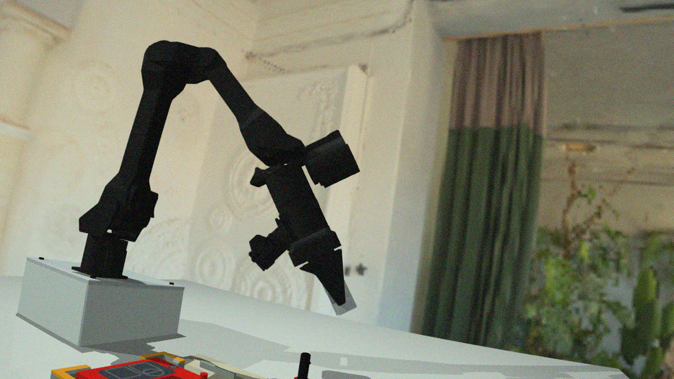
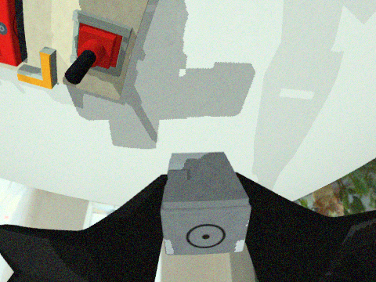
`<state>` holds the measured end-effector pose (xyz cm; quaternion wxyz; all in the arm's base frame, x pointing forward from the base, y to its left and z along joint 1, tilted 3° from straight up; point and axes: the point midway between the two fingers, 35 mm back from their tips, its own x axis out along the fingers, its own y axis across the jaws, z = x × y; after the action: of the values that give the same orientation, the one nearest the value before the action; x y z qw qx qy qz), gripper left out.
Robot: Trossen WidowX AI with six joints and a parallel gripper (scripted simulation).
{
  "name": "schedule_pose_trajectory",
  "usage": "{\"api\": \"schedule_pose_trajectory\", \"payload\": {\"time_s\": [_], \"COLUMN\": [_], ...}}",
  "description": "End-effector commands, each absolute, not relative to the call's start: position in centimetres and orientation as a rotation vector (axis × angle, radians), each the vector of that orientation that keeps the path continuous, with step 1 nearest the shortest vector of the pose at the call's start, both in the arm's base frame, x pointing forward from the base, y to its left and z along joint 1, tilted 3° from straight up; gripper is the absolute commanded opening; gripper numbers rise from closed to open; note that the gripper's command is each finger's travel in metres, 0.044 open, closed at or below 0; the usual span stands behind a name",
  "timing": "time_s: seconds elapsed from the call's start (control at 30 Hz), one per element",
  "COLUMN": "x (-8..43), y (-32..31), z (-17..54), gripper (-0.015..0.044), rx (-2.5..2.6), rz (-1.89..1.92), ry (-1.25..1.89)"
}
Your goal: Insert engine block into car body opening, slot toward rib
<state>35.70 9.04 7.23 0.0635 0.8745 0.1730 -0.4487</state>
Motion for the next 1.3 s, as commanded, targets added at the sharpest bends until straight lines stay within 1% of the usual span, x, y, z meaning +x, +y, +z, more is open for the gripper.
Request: {"api": "schedule_pose_trajectory", "payload": {"time_s": [0.0,1.27], "x": [35.0,35.1], "y": [8.8,9.3], "z": [7.2,-1.1], "gripper": [0.0000,0.0000], "rx": [2.744,2.760], "rz": [-1.192,-1.164], "ry": [0.538,0.541]}}
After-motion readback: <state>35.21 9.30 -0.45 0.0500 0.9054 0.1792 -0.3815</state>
